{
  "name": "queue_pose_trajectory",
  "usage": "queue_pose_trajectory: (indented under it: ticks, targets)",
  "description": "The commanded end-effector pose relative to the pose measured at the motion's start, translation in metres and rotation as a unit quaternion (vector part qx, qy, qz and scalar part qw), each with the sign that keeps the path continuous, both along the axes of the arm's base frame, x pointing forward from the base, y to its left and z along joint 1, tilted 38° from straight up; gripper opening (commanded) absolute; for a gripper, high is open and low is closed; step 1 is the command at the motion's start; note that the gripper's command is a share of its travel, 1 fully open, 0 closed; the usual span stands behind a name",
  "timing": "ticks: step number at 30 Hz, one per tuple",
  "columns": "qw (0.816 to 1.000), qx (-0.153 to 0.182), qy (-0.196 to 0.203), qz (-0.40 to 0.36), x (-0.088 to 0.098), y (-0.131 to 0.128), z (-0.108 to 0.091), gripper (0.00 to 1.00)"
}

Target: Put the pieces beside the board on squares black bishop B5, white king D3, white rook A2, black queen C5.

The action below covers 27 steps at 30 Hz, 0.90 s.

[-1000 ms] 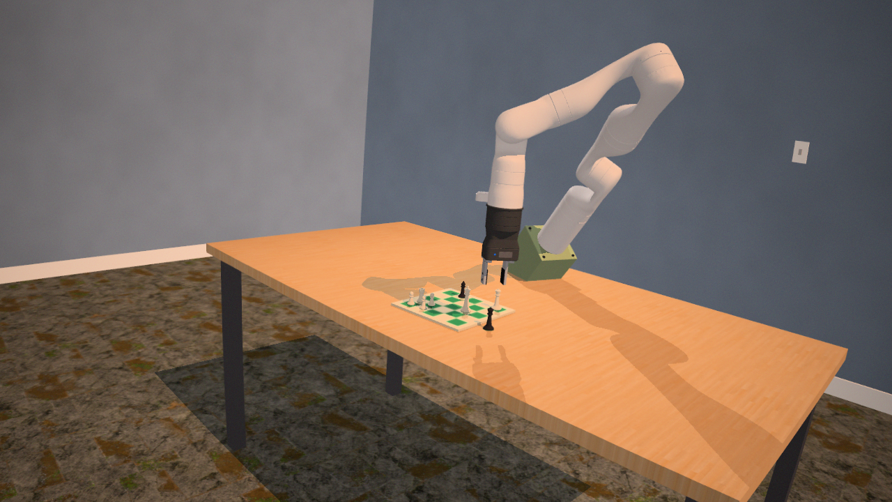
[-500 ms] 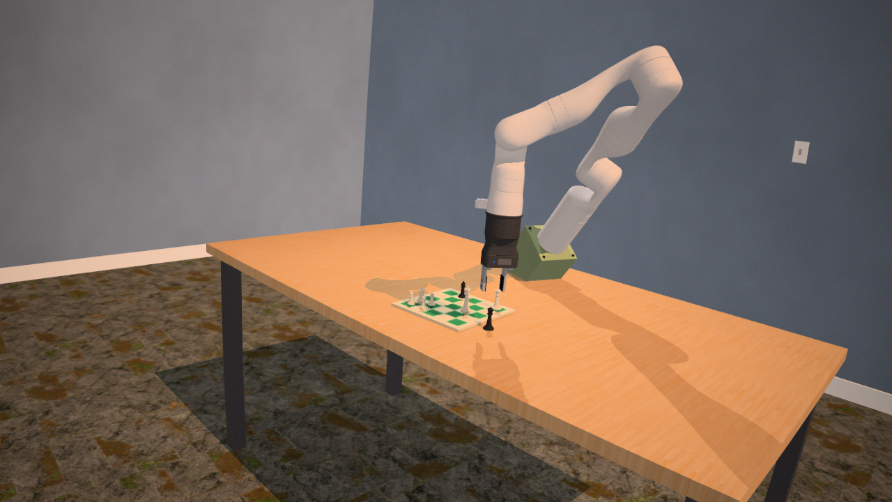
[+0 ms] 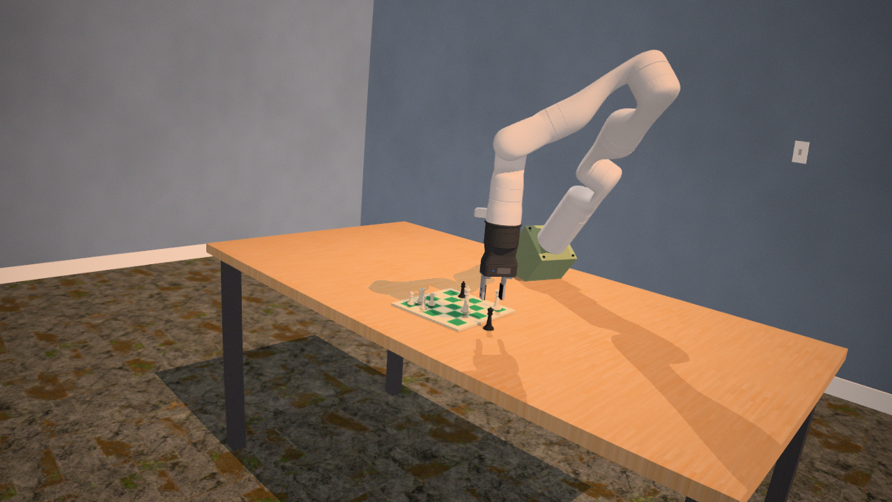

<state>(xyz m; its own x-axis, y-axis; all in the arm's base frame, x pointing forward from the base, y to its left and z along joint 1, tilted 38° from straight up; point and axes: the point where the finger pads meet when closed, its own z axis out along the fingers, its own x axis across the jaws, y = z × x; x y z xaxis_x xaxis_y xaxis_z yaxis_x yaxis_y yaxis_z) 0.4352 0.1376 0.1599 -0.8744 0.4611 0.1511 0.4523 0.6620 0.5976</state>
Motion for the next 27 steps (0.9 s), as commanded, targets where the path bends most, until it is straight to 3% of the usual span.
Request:
queue_pose_trajectory:
  ticks: [1, 27]
  targets:
    - [1.000, -0.001, 0.002, 0.000, -0.0001, 0.0016, -0.0034, 0.79]
    - [1.000, -0.001, 0.002, 0.000, 0.0015, 0.0065, -0.0097, 0.79]
